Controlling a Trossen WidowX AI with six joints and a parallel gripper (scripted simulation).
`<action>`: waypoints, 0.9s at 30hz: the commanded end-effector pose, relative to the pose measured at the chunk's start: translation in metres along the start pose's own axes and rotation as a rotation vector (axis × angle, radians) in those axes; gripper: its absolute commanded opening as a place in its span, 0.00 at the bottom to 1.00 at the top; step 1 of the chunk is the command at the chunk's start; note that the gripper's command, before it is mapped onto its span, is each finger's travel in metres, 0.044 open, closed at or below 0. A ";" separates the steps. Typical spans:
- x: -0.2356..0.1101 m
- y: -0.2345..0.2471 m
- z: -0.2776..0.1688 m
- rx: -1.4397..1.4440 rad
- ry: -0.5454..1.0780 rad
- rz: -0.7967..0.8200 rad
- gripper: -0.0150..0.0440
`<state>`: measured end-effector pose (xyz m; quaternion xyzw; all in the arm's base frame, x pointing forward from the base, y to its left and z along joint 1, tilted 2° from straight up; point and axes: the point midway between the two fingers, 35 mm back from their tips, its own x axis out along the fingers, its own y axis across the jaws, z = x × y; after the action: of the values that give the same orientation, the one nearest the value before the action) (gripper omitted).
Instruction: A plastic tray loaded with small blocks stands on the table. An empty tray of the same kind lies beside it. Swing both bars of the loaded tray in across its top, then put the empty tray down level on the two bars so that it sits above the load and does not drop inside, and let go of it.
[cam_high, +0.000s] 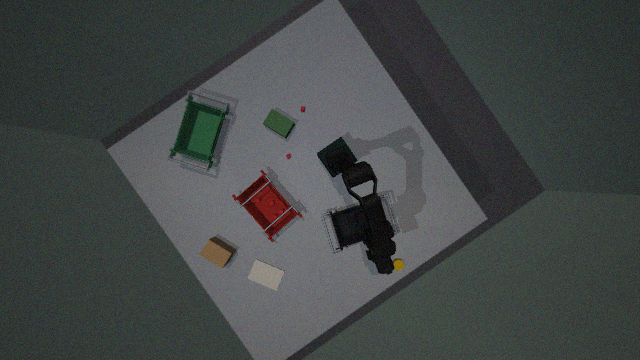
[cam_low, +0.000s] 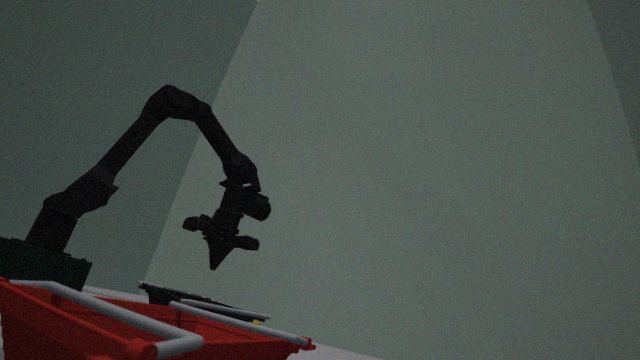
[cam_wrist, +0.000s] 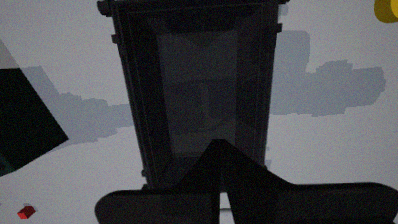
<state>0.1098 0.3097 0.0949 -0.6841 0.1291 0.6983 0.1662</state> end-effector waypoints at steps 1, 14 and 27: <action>-0.015 0.000 0.000 0.005 0.004 -0.002 0.25; -0.034 -0.003 0.001 0.000 0.000 0.000 0.25; -0.034 -0.003 0.001 0.000 0.000 0.000 0.25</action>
<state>0.1103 0.3106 0.1289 -0.6841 0.1296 0.6983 0.1663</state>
